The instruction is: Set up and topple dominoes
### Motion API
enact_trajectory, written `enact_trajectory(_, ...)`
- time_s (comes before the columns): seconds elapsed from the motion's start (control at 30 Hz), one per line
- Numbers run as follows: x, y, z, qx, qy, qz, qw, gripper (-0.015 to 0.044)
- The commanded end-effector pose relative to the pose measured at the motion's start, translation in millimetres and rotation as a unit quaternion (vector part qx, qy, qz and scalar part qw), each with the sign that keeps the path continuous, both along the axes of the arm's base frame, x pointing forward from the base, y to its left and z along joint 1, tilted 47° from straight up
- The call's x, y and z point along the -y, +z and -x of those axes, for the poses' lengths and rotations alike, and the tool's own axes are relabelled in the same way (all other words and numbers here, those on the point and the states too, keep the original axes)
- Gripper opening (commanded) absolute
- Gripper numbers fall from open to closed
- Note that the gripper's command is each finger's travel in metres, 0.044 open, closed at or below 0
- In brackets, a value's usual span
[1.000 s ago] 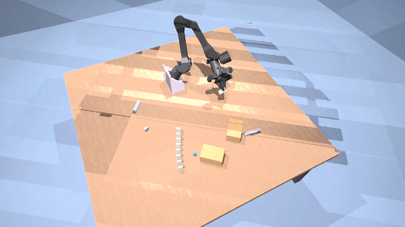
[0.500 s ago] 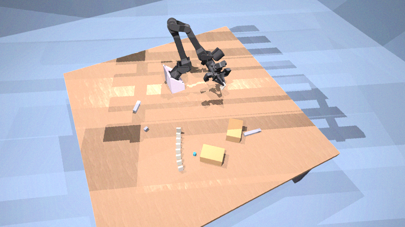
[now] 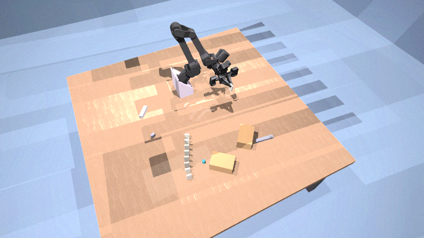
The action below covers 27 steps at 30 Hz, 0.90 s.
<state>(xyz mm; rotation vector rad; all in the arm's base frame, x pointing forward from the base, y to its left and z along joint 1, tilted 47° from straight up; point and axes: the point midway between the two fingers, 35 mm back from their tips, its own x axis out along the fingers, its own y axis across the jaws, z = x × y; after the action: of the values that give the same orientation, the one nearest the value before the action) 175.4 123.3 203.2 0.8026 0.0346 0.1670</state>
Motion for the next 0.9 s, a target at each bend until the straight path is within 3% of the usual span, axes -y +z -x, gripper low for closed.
enact_trajectory(0.0,1,-1,1,0.0,-0.001,-0.008,1.0,0.0022)
enact_trajectory(0.87,-15,-4,-2,-0.002,-0.001,-0.007,1.0,0.0022)
